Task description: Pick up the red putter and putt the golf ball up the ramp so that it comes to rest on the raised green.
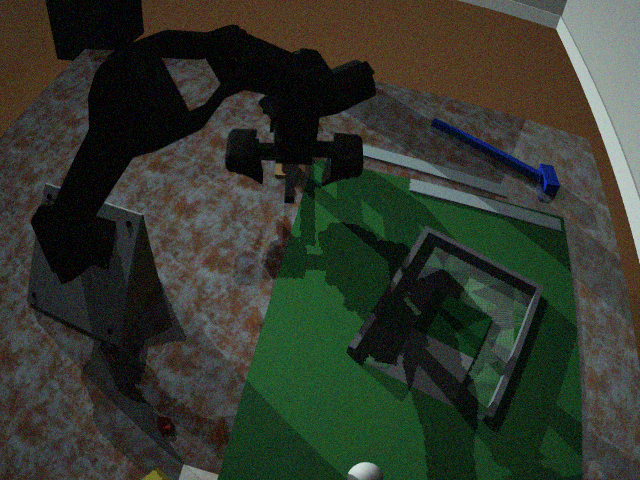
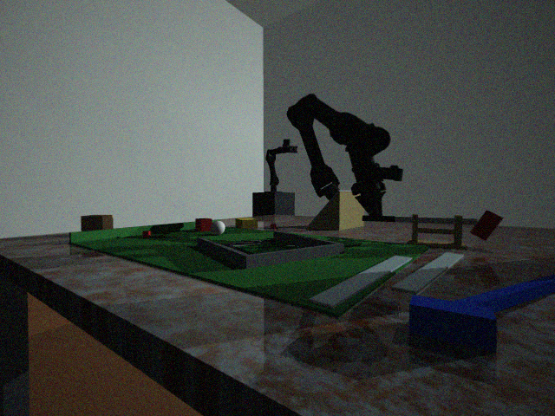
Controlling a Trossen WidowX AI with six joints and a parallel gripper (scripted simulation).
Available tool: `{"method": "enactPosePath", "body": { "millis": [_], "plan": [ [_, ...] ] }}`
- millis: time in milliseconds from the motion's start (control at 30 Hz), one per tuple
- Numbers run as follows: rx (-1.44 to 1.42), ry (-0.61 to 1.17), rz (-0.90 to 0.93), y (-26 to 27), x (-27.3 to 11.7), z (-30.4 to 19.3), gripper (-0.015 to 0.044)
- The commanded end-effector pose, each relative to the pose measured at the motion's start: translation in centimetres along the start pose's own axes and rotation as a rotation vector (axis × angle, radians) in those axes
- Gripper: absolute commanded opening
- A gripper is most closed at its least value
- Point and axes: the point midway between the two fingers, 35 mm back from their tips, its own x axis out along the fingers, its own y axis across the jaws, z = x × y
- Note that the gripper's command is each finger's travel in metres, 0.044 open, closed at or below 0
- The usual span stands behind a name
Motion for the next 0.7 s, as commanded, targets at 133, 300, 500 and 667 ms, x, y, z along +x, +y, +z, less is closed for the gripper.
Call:
{"method": "enactPosePath", "body": {
  "millis": [133, 300, 500, 667],
  "plan": [
    [-0.007, 0.009, 0.004, 0.3, 0.9, -0.3, 0.044],
    [-0.007, 0.009, 0.004, 0.3, 1.5, -0.5, 0.044],
    [-0.007, 0.009, 0.004, 0.3, 2.5, -0.8, 0.044],
    [-0.007, 0.01, 0.004, 0.3, 3.0, -1.0, 0.044]
  ]
}}
